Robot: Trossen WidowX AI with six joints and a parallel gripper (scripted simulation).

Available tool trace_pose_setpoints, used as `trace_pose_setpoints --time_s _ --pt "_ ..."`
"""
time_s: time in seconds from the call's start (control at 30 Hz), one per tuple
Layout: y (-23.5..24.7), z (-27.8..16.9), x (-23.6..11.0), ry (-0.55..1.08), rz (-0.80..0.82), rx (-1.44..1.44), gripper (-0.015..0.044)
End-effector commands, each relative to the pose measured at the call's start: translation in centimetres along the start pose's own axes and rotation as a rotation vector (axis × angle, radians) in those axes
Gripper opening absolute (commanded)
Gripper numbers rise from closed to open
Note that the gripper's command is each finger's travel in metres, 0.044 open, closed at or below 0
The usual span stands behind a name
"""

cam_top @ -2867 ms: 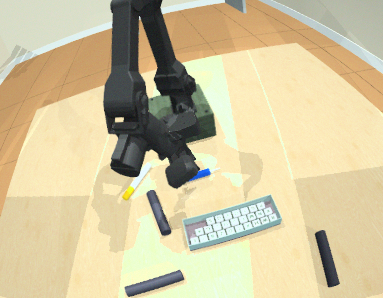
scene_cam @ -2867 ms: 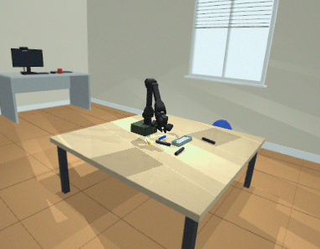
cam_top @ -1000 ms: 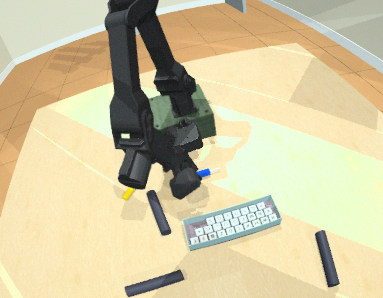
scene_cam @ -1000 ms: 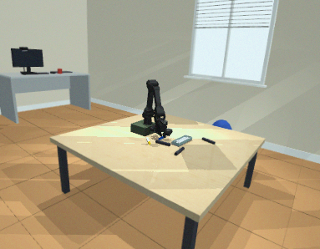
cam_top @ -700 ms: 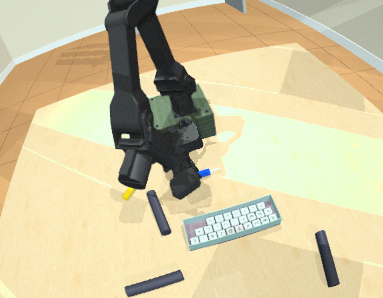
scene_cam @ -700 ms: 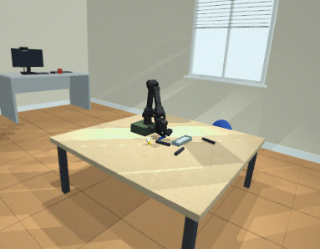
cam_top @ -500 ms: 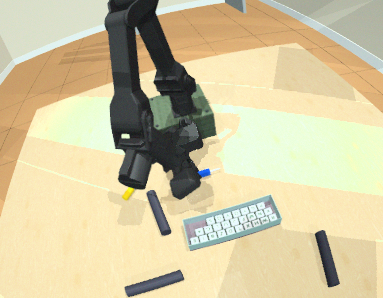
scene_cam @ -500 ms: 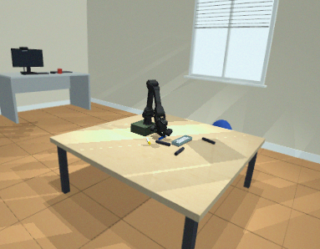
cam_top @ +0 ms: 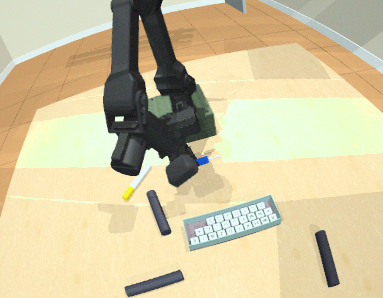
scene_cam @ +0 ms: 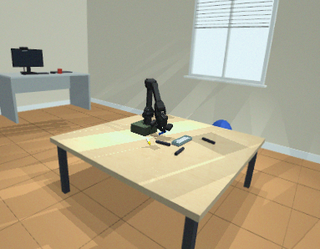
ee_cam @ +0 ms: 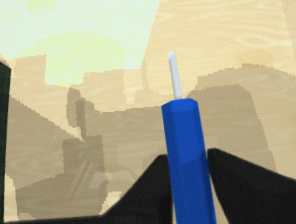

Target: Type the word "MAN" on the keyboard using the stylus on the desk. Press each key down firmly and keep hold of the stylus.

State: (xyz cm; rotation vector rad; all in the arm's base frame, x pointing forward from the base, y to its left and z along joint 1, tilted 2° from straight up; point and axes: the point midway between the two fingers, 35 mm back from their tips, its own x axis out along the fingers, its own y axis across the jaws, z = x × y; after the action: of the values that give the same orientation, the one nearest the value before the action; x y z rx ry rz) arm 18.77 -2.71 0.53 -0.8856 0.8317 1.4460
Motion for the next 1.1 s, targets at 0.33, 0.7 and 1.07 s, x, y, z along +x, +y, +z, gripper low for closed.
trace_pose_setpoints --time_s 0.33,0.7,1.07 --pt "-0.6 0.5 -0.6 -0.019 -0.003 0.115 0.0" --pt "-2.5 1.2 -1.0 -0.07 0.005 0.474 0.0" --pt "-4.5 2.0 -1.4 -0.132 0.031 0.838 0.0"
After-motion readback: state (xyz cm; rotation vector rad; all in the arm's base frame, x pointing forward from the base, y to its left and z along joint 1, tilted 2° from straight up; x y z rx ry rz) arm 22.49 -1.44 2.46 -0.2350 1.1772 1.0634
